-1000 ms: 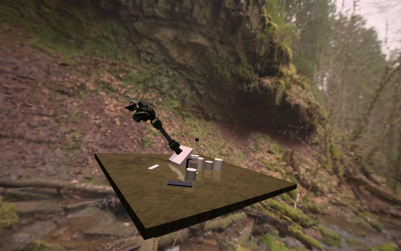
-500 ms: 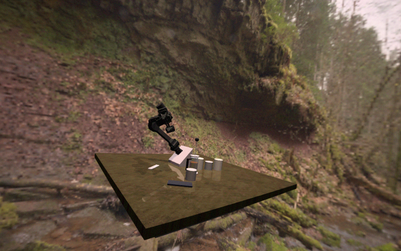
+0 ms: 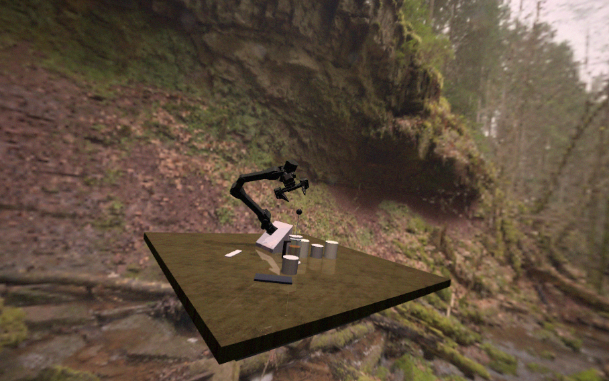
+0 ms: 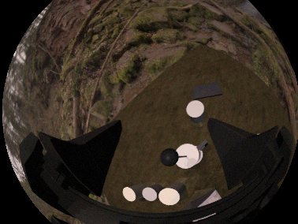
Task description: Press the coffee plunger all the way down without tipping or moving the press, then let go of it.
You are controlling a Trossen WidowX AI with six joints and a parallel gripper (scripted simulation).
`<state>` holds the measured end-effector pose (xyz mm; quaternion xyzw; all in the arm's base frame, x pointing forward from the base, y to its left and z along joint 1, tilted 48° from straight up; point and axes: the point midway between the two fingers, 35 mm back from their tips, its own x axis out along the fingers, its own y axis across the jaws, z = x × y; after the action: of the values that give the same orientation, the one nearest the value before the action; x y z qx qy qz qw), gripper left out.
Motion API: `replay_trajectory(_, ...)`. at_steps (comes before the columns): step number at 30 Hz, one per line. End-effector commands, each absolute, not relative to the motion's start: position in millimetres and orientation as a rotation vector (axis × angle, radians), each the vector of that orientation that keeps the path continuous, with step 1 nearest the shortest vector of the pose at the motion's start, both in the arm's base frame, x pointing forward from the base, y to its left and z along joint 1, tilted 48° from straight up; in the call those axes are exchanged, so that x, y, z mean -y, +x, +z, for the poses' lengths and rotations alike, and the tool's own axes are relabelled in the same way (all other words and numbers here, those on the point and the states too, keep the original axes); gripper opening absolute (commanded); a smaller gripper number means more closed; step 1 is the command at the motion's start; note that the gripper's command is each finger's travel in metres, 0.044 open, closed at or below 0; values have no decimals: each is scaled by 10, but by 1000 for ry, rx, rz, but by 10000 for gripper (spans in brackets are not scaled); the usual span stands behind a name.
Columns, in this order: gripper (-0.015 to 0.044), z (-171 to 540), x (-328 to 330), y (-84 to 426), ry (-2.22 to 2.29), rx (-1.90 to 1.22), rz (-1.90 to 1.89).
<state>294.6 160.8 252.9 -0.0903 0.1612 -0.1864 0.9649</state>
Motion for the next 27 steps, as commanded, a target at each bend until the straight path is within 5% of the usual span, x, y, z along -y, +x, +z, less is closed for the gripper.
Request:
replay_trajectory(1, 440, 2292, -1841, 2622, -613, -347, -301)
replay_trajectory(27, 440, 1790, -1456, 2647, -769, -339, -277)
